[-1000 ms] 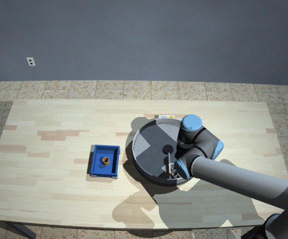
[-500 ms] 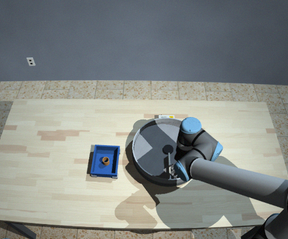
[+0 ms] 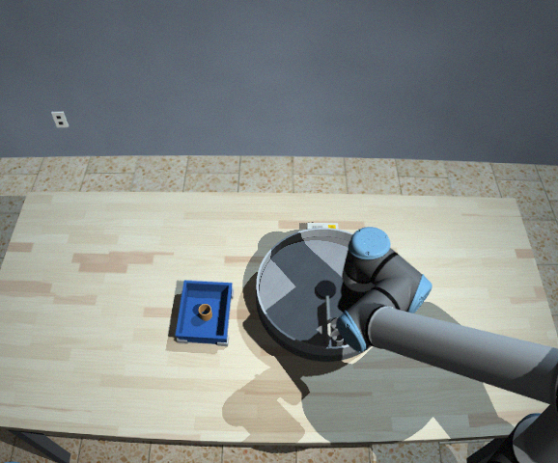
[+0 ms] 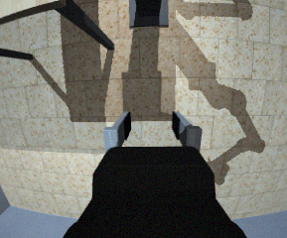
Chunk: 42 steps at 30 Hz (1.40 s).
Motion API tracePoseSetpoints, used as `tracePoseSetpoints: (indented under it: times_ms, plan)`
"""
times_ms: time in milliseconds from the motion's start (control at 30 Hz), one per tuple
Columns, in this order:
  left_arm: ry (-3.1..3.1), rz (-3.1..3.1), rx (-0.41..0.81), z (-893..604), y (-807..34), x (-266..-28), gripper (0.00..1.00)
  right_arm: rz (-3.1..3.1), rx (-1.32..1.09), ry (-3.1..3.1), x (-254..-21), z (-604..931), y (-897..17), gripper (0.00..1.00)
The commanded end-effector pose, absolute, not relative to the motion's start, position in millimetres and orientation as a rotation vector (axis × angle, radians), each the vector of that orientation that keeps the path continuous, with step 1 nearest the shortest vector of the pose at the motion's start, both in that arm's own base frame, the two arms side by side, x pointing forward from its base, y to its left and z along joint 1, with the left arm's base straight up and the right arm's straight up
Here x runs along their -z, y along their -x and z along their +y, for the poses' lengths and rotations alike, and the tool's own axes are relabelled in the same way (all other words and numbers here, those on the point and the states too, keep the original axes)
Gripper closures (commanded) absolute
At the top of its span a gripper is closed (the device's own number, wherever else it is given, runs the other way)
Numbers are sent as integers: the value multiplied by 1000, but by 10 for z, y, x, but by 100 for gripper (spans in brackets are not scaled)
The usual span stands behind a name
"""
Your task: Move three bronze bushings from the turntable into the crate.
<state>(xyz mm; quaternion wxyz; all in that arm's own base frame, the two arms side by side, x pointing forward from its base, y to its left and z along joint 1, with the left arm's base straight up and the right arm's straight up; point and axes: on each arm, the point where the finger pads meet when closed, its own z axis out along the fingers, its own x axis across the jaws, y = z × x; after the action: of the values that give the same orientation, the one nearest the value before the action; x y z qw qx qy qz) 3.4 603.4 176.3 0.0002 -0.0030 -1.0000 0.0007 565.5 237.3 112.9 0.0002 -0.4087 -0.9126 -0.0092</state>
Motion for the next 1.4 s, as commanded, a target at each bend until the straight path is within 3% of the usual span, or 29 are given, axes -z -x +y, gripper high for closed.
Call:
tracePoseSetpoints:
  times_ms: [0,1367]
  plan:
    - [9,-3142,0,6040,-36,-1770,0,-2867,31,1284,-1136,2377,-5660,64]
    - [9,-3142,0,6040,-36,-1770,0,-2867,31,1284,-894,2377,-5660,64]
